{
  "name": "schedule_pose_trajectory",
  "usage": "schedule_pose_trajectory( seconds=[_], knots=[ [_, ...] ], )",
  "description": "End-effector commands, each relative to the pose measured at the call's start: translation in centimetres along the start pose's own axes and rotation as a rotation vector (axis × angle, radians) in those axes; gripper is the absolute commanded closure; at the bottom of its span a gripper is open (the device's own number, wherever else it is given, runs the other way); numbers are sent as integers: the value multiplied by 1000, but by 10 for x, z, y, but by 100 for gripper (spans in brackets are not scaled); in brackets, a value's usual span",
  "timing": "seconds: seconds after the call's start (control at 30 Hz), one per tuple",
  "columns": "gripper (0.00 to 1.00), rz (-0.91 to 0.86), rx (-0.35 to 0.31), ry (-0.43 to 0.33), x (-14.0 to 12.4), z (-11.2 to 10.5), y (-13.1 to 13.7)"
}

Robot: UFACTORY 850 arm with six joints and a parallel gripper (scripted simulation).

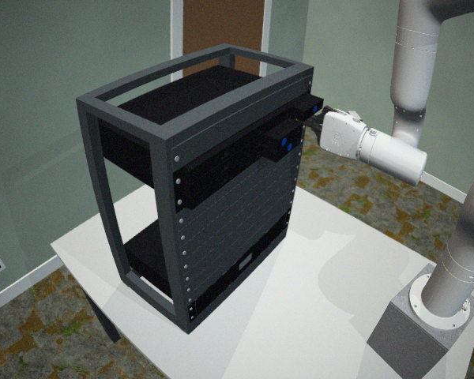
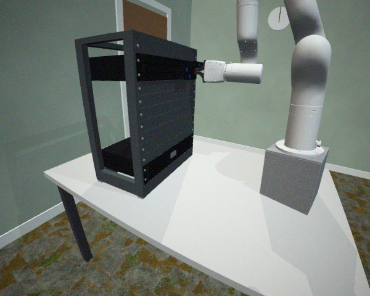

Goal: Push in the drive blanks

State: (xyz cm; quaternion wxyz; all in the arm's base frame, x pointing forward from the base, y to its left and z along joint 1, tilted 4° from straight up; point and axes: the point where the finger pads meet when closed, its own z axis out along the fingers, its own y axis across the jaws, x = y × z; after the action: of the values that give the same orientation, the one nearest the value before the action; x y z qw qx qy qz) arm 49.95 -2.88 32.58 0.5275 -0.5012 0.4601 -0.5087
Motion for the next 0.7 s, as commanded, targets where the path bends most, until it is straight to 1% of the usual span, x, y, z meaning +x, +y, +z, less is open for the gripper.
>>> schedule_pose_trajectory(
  seconds=[0.0,0.3,0.4,0.53,0.67],
  knots=[
    [100,-1,0,-1,0,3,-1],
    [100,-1,0,-1,0,2,-1],
    [100,-1,0,-1,0,-1,-1],
    [100,-1,0,-1,0,-14,-1],
    [100,-1,0,-1,0,-35,-1]
  ],
)
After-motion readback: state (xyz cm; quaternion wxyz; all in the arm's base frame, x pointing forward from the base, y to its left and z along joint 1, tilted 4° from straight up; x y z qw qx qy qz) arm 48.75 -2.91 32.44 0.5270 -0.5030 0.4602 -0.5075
